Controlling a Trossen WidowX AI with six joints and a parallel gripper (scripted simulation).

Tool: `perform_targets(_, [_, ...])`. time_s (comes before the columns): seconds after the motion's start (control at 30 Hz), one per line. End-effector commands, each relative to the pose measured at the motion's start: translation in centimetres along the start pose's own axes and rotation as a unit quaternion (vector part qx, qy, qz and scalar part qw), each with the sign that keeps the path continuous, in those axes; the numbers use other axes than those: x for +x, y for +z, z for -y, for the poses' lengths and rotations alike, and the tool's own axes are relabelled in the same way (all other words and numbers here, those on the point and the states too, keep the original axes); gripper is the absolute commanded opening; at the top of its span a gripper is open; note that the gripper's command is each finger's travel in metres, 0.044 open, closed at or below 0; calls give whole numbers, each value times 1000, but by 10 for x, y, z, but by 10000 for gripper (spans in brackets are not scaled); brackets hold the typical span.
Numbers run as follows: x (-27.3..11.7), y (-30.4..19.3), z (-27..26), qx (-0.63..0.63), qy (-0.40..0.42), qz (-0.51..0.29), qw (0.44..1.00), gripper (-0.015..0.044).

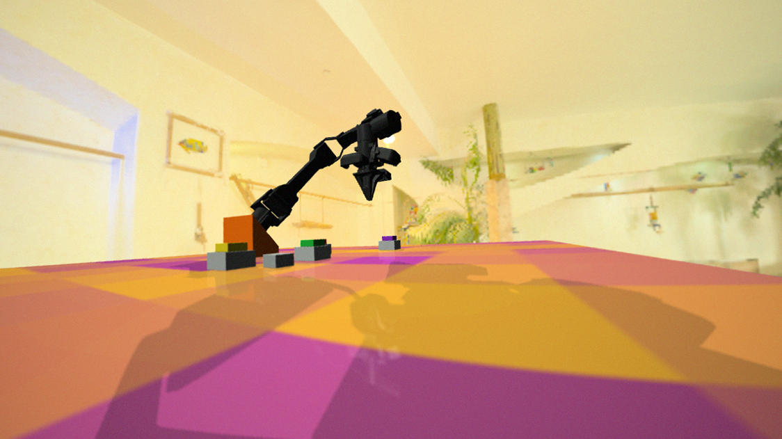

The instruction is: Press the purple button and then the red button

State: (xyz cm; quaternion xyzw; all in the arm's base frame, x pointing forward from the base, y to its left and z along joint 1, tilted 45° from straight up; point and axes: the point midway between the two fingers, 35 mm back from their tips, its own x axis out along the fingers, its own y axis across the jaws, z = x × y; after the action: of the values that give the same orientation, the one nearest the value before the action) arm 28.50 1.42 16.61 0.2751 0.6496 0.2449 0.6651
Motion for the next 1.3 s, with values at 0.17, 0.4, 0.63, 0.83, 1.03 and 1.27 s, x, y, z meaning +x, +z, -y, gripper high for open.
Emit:
perform_targets(0.17, [8,-93,88,5,10,-8,1000,20])
perform_targets(0.4, [18,-100,92,4,12,-8,1000,20])
perform_targets(0.63, [72,-102,89,4,14,-8,1000,20])
perform_targets(0.83, [77,-102,89,4,13,-7,1000,20])
perform_targets(1.03, [87,-102,89,4,13,-7,1000,20])
perform_targets(1.27, [98,-102,89,4,14,-7,1000,20])
